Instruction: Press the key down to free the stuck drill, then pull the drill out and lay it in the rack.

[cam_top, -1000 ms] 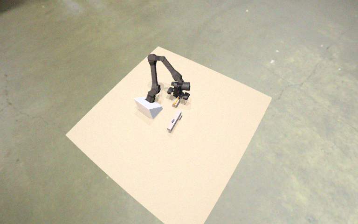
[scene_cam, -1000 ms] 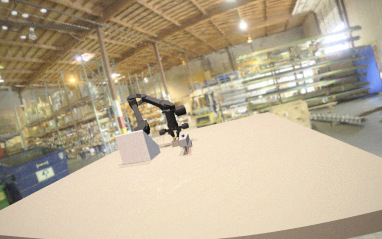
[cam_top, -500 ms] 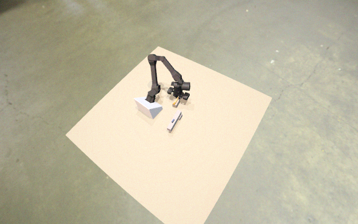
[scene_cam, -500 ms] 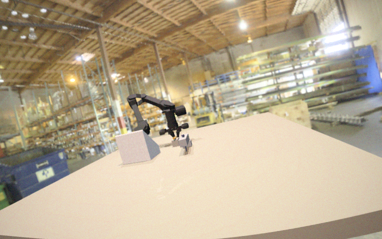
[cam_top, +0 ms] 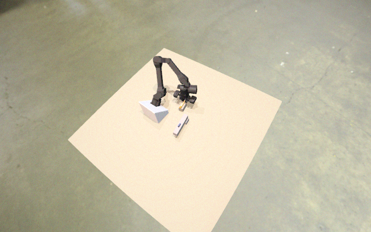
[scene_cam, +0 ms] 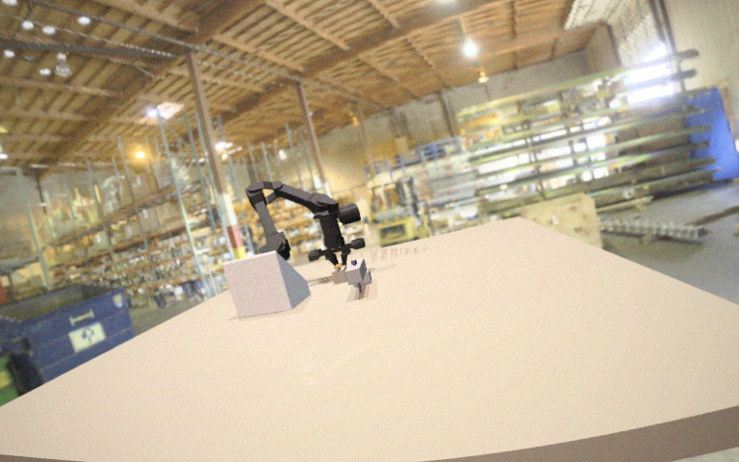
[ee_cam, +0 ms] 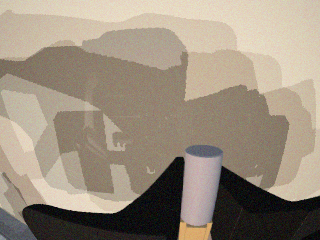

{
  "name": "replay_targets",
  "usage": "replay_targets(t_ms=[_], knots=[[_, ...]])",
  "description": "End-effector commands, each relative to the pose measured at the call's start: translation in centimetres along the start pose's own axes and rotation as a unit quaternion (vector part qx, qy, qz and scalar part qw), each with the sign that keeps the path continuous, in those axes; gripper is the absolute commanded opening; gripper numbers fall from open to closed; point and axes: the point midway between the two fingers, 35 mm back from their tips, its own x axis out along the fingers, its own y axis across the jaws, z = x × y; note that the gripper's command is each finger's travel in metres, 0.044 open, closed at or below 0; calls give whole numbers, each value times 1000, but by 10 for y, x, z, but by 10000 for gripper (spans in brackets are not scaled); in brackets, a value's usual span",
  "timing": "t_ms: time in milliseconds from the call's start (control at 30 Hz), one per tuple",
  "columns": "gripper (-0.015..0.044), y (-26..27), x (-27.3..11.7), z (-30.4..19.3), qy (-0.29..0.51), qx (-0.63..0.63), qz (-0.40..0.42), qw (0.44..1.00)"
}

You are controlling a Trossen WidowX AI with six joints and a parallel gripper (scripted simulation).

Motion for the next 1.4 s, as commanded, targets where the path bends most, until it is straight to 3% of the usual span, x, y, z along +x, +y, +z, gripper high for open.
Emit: replay_targets(t_ms=[0,567,1267,1367], knots=[[0,0,5,-7,9,-3,3,1000],[440,0,0,0,0,0,0,1000],[440,-1,-76,1,11,-2,4,1000],[440,-3,-71,-1,14,1,-1,1000]])
